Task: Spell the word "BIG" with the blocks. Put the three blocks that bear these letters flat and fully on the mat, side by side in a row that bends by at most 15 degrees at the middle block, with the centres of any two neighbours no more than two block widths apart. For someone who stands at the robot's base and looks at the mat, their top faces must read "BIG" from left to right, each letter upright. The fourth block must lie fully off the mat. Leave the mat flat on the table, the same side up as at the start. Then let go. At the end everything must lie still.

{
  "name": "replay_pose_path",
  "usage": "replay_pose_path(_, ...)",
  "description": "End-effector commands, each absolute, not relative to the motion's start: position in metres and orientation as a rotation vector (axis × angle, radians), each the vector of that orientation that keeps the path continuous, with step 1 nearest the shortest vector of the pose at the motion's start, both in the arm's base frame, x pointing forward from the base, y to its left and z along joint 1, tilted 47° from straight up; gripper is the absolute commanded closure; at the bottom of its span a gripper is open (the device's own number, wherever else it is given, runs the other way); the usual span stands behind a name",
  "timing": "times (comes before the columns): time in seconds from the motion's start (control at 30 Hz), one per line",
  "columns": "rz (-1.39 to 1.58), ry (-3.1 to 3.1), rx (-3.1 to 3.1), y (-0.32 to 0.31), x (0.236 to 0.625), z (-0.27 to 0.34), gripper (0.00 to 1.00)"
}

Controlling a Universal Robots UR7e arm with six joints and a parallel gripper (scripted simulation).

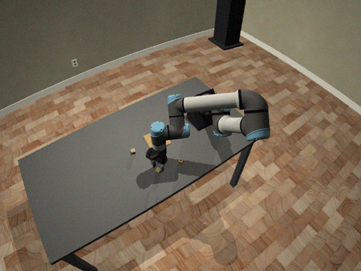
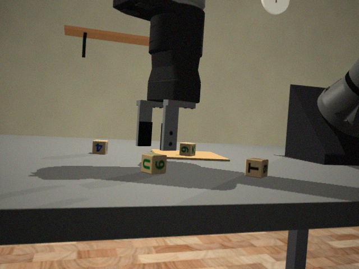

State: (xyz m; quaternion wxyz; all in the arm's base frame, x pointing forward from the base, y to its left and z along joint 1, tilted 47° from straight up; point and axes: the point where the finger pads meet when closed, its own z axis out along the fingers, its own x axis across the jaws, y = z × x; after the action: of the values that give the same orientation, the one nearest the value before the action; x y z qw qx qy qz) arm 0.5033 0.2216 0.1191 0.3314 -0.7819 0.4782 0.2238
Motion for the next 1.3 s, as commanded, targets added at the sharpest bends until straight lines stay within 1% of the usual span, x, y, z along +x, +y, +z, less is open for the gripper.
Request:
replay_pose_path(0.0, 0.586, 1.249, -2.044, 0.223, 0.502, 0.119, 0.0)
replay_pose_path(1.27, 0.586, 1.249, -2.044, 0.246, 0.501, 0.097, 0.0)
